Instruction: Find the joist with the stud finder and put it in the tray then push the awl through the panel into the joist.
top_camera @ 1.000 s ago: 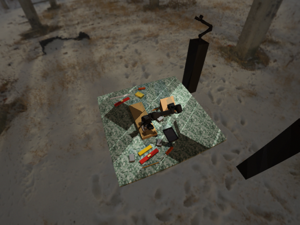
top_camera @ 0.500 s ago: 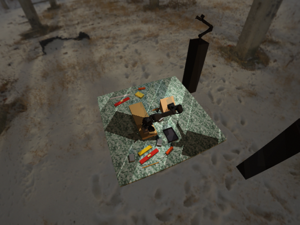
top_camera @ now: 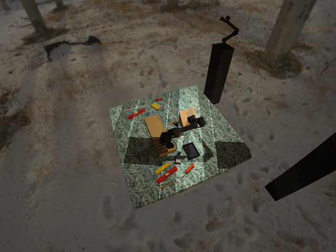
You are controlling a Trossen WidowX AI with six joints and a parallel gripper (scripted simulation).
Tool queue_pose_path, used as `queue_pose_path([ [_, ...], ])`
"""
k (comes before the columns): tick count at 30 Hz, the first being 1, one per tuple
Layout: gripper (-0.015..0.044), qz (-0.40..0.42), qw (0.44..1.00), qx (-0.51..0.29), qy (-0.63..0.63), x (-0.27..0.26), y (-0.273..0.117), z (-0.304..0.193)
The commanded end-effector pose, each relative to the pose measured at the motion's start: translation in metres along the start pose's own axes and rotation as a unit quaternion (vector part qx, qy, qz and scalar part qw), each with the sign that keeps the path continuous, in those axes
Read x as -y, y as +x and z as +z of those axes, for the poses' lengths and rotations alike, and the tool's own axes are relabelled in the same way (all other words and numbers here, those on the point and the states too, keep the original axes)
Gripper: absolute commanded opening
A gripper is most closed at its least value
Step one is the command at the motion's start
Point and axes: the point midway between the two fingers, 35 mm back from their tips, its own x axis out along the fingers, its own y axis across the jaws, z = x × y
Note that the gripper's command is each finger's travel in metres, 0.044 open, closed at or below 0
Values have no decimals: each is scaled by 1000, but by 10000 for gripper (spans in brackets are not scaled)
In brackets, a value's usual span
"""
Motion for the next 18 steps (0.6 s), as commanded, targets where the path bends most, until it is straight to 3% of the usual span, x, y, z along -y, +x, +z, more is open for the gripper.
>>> queue_pose_path([
  [1,0,1,1000,0,-1,-2,0,0],
  [18,0,1,1000,-1,-2,25,1,0],
])
